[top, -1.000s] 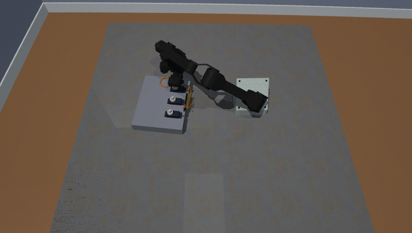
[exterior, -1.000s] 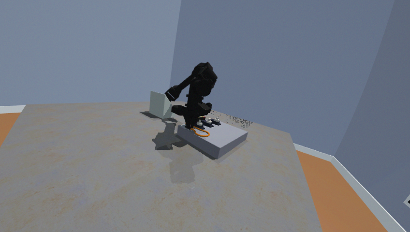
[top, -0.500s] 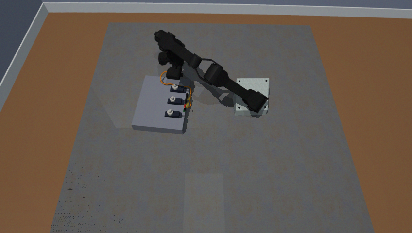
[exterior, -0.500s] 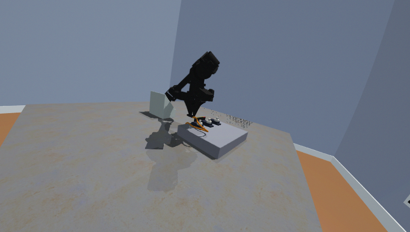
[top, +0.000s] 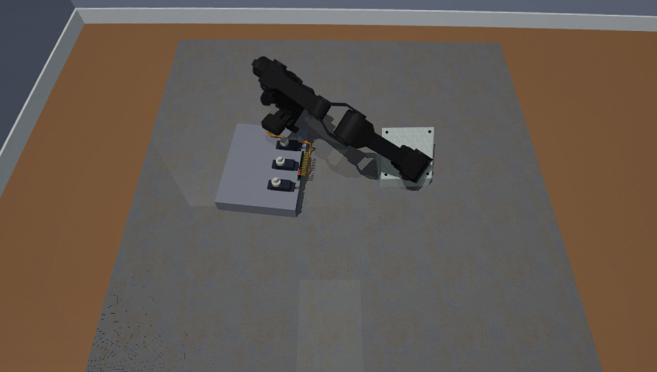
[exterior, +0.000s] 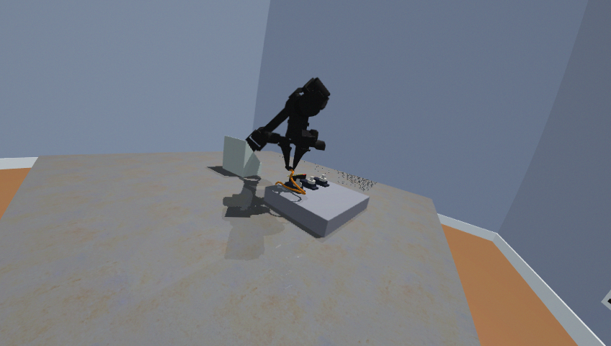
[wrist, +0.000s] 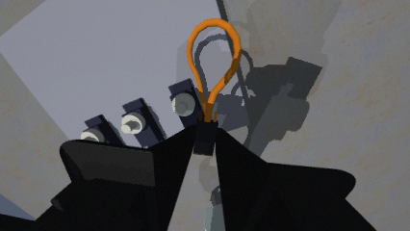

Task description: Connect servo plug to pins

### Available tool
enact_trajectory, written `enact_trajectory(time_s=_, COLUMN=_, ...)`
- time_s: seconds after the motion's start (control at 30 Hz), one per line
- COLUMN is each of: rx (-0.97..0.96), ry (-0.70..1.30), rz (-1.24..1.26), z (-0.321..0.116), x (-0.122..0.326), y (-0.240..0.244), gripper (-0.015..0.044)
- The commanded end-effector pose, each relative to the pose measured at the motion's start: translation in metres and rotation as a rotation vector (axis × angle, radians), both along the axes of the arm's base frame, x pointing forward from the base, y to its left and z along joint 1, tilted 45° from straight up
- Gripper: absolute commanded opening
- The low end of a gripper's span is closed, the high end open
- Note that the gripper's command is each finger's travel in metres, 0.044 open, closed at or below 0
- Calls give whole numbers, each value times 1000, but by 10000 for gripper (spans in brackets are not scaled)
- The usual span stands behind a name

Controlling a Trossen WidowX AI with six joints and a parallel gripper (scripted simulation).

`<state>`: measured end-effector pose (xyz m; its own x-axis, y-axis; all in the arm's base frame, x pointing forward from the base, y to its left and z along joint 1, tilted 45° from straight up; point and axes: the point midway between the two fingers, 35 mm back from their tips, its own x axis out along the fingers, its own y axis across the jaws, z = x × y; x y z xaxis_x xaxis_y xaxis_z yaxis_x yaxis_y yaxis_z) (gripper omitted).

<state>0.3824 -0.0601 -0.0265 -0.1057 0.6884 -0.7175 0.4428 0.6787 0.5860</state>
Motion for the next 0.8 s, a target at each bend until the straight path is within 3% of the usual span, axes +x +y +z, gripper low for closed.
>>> enact_trajectory(time_s=0.0, rx=-10, ry=99, rz=-95, z=6, x=-5, y=7, gripper=0)
enact_trajectory(time_s=0.77, rx=-92, ry=626, rz=-639, z=42, x=-34, y=33, gripper=0)
